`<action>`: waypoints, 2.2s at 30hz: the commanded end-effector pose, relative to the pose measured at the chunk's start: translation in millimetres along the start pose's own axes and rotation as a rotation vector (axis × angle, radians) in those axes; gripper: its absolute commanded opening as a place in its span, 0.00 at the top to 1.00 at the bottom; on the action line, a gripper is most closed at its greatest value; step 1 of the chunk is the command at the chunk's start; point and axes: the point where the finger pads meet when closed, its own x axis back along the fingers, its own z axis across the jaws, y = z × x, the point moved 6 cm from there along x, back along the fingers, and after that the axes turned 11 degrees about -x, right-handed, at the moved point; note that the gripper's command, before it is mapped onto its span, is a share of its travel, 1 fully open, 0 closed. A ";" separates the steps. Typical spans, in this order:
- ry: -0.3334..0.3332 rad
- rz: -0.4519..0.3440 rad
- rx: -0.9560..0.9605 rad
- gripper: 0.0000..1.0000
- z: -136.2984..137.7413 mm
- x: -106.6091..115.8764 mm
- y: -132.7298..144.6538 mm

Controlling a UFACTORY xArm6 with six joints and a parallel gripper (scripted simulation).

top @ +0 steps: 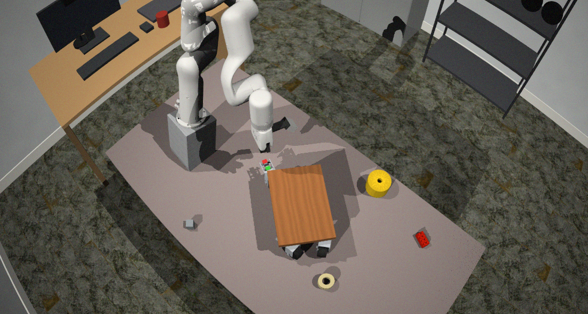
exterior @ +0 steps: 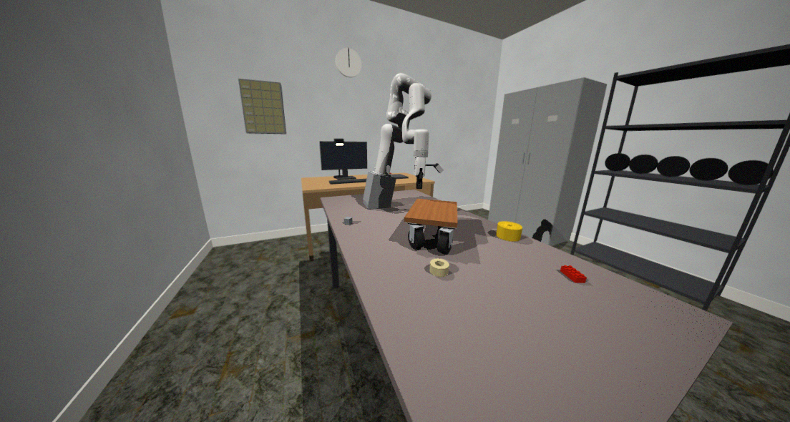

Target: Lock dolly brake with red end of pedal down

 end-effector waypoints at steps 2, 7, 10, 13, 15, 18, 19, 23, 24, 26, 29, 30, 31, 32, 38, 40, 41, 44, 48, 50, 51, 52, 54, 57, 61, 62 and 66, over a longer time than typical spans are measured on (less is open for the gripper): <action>0.002 0.002 0.000 1.00 0.6 0.7 -0.8; 0.002 0.002 0.000 1.00 0.6 -0.1 -0.8; 0.002 0.003 0.000 1.00 0.7 -1.7 -0.8; 0.001 0.003 0.000 1.00 0.7 -4.4 -0.8; 0.001 0.003 0.000 1.00 0.7 -7.0 -0.8; 0.001 0.003 0.000 1.00 0.7 -8.5 -0.8; 0.001 0.003 0.000 1.00 0.7 -10.1 -0.8; 0.001 0.003 0.000 1.00 0.8 -17.3 -0.8; 0.001 0.003 0.000 1.00 0.8 -19.3 -0.8; 0.001 0.003 0.000 1.00 0.8 -23.4 -0.7; 0.001 0.003 0.000 1.00 0.9 -29.8 -0.7; 0.001 0.003 0.000 1.00 0.9 -31.9 -0.7; 0.001 0.003 0.000 1.00 0.9 -34.1 -0.7; 0.001 0.003 0.000 1.00 0.9 -36.2 -0.7; 0.001 0.003 0.000 1.00 1.0 -44.7 -0.7; 0.001 0.003 0.000 1.00 1.0 -48.8 -0.7; 0.001 0.003 0.000 1.00 1.0 -50.7 -0.7; 0.001 0.003 0.000 1.00 1.1 -56.3 -0.7; 0.001 0.003 0.000 1.00 1.1 -62.7 -0.7; 0.001 0.003 0.000 1.00 1.1 -65.3 -0.7; 0.001 0.003 0.000 1.00 1.1 -65.3 -0.7; 0.001 0.003 0.000 1.00 1.1 -65.3 -0.7; 0.001 0.003 0.000 1.00 1.1 -67.6 -0.7; 0.001 0.003 0.000 1.00 1.2 -70.1 -0.7; 0.001 0.003 0.000 1.00 1.2 -72.1 -0.7; 0.001 0.003 0.000 1.00 1.2 -72.3 -0.7; 0.001 0.003 0.000 1.00 1.2 -72.7 -0.7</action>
